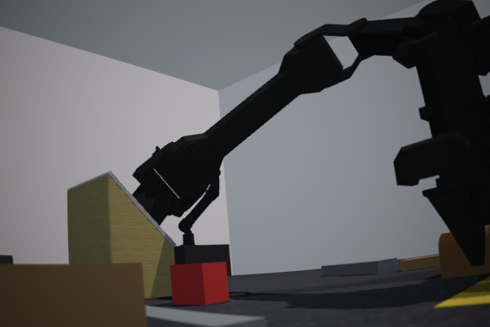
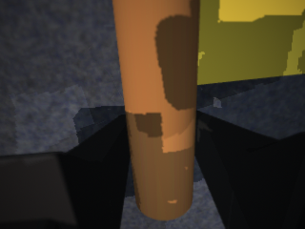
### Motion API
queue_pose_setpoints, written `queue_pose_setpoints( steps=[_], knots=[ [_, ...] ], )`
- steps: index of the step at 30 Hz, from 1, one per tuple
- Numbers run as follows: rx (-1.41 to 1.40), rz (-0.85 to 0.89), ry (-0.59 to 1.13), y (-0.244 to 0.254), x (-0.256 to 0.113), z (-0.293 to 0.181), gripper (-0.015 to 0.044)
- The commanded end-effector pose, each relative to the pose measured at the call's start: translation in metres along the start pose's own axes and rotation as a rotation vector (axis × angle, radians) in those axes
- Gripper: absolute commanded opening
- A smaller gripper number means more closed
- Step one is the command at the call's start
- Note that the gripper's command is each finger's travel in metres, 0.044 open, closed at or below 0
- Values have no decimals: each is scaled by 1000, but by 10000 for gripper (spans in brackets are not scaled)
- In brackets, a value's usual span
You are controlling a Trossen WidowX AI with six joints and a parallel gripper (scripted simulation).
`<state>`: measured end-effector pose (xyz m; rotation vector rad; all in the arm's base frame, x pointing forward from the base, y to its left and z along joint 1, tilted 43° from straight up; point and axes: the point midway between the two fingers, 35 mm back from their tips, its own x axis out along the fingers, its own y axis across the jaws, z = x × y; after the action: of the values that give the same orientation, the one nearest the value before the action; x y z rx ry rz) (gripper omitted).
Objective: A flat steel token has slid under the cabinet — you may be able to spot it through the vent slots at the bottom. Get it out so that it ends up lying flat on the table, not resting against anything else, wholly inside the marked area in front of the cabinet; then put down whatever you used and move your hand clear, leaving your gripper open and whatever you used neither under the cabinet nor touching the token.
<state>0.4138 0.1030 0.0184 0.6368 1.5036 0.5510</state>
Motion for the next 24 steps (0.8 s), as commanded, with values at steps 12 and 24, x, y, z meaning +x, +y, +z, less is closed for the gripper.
queue_pose_setpoints(
  steps=[12,24],
  knots=[
    [5,-5,0,-20,1,0,0],
    [5,-5,0,-32,1,0,0]
  ],
)
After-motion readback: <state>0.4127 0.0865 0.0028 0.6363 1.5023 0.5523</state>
